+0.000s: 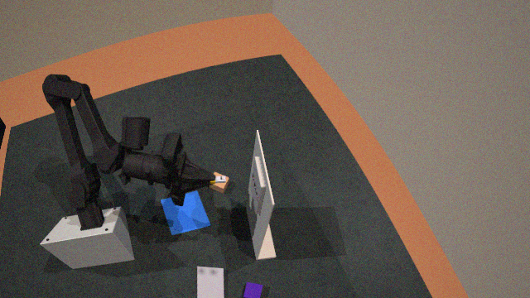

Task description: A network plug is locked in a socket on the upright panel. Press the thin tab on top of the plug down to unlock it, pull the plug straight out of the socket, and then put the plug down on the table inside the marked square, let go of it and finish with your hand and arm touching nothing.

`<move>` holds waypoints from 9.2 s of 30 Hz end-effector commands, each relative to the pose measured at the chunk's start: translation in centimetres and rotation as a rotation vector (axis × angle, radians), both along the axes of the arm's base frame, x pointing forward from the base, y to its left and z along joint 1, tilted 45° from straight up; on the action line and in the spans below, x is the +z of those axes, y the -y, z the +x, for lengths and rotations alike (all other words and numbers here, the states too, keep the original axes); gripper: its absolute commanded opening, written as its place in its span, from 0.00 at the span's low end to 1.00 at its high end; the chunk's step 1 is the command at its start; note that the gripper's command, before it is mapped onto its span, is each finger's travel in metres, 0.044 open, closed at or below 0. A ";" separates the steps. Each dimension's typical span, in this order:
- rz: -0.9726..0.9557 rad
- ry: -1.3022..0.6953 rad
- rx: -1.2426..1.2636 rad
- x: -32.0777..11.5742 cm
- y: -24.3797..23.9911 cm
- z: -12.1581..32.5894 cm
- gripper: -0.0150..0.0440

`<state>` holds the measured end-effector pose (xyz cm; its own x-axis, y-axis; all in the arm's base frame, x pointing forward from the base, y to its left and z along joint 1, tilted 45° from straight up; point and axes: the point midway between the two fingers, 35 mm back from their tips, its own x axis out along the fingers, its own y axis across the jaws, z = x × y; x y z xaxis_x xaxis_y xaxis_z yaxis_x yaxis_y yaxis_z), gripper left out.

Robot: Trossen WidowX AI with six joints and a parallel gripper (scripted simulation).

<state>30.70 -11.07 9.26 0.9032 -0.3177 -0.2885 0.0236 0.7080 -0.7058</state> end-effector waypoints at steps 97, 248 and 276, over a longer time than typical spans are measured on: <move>0.088 -0.257 1.122 -9.8 -19.1 -5.0 0.25; 0.080 -0.272 1.125 -9.5 -17.6 -6.2 0.52; 0.079 -0.276 1.126 -8.2 -15.9 -6.2 0.52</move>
<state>24.19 5.15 0.63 0.5623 0.6520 -0.5086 -0.8005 0.2749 -0.5326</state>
